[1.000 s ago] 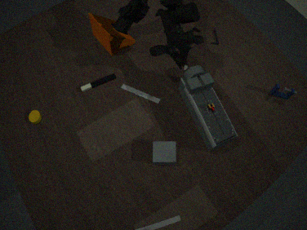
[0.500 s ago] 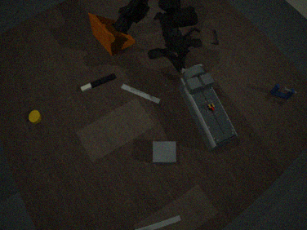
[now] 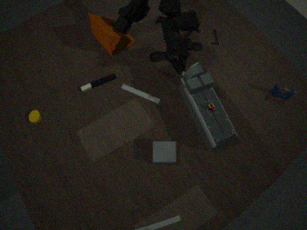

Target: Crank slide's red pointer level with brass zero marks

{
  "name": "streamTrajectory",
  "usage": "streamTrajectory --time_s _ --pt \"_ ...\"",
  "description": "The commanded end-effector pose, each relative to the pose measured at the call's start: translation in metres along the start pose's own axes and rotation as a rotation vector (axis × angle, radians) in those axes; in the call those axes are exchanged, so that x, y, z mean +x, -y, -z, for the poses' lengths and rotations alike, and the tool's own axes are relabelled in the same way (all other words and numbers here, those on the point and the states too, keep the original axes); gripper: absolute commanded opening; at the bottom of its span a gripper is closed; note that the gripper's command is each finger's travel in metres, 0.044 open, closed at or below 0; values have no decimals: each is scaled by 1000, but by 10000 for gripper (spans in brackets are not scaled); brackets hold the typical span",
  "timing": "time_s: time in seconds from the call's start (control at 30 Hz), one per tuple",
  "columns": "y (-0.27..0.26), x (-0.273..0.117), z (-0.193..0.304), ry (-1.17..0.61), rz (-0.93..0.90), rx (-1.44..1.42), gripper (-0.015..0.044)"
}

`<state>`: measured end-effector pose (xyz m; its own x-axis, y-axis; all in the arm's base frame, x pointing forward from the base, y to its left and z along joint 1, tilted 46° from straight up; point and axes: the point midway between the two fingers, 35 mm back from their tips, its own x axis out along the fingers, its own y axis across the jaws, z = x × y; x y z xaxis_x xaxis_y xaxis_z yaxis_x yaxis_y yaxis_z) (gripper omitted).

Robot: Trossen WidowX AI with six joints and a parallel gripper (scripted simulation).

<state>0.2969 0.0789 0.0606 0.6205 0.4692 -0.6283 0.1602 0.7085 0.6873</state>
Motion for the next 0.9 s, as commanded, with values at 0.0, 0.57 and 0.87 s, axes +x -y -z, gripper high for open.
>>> streamTrajectory --time_s 0.0,0.57,0.87 --pt "-5 5 5 -7 -2 -3 0" --pt "-25 10 10 -7 -3 -2 0" --pt "-28 10 10 -7 -3 -2 0"
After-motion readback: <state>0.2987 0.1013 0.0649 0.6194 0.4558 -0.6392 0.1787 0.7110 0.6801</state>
